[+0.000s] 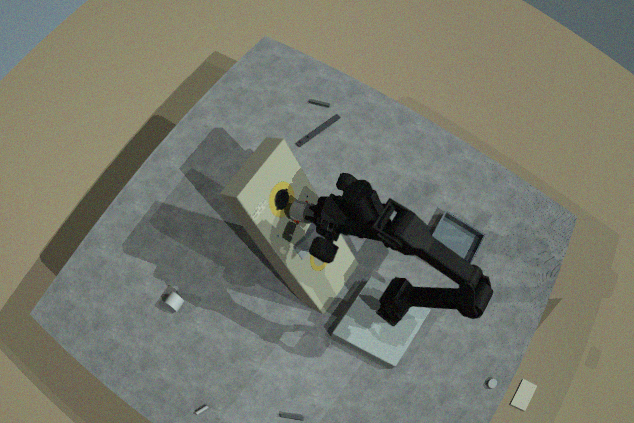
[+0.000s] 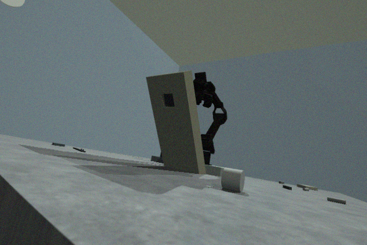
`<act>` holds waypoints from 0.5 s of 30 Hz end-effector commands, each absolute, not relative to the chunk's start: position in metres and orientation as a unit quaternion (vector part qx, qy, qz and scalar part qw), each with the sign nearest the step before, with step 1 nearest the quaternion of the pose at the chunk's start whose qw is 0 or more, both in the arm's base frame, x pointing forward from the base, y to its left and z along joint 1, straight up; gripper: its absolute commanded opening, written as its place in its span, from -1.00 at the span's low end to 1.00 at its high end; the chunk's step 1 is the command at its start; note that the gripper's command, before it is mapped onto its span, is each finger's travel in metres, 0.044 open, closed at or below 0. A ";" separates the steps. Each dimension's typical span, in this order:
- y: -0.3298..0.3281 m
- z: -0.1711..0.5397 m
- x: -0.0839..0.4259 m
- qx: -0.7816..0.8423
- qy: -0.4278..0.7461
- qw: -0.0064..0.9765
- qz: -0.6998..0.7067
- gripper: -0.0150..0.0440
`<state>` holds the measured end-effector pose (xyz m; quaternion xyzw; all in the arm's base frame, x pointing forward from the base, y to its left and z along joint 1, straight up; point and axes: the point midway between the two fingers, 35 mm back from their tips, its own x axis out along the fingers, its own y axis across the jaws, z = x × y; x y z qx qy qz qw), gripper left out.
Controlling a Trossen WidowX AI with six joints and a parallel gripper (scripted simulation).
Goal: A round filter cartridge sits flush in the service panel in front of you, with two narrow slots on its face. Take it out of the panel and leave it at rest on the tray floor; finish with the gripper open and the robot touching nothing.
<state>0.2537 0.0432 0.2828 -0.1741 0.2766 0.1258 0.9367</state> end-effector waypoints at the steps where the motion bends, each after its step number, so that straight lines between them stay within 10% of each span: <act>1: 0.042 0.273 0.249 -0.175 0.274 0.937 0.126 -0.49; 15: 0.040 0.244 0.235 -0.174 0.278 0.936 0.126 -0.31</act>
